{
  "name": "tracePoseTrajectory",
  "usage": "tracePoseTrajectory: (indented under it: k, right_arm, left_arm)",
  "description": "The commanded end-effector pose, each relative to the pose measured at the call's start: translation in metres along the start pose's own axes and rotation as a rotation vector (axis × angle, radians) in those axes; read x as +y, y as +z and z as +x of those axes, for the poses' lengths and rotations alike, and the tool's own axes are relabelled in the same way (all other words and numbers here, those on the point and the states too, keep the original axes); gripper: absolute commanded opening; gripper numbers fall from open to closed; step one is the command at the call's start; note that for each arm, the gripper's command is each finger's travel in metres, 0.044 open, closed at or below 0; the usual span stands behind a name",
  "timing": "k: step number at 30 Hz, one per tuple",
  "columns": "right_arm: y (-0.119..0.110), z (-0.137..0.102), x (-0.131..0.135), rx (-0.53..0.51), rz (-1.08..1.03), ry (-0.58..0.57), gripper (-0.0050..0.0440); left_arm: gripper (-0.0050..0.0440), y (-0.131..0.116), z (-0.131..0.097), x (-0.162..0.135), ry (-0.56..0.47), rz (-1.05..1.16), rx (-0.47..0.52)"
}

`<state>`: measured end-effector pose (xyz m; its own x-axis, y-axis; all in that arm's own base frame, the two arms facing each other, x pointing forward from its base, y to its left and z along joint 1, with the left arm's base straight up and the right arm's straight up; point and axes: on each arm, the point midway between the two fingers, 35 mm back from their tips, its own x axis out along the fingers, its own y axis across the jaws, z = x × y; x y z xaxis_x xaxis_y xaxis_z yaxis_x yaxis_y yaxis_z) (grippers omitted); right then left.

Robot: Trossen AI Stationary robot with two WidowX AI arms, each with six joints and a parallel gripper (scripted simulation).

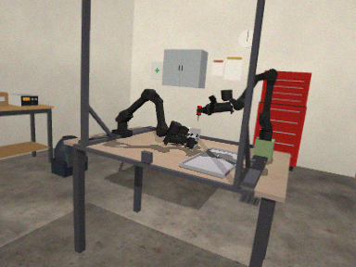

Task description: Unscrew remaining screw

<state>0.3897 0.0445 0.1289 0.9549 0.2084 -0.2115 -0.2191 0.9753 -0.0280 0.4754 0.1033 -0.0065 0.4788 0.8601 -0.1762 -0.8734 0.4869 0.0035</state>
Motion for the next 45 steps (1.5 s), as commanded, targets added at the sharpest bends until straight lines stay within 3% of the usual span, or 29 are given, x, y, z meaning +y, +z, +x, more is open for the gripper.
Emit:
tracePoseTrajectory:
  k: [1, 12, 45]
  right_arm:
    - [0.002, 0.002, 0.002, -0.024, -0.004, 0.011, 0.0135]
    - [-0.056, 0.008, 0.012, 0.045, 0.008, 0.065, 0.0135]
    - [-0.042, 0.013, 0.01, 0.004, 0.008, 0.058, 0.0135]
  left_arm:
    - [0.0245, 0.011, 0.002, -0.003, -0.001, -0.025, -0.013]
    - [0.0245, 0.011, 0.002, -0.003, -0.001, -0.025, -0.013]
    - [0.0245, 0.011, 0.002, -0.003, -0.001, -0.025, -0.013]
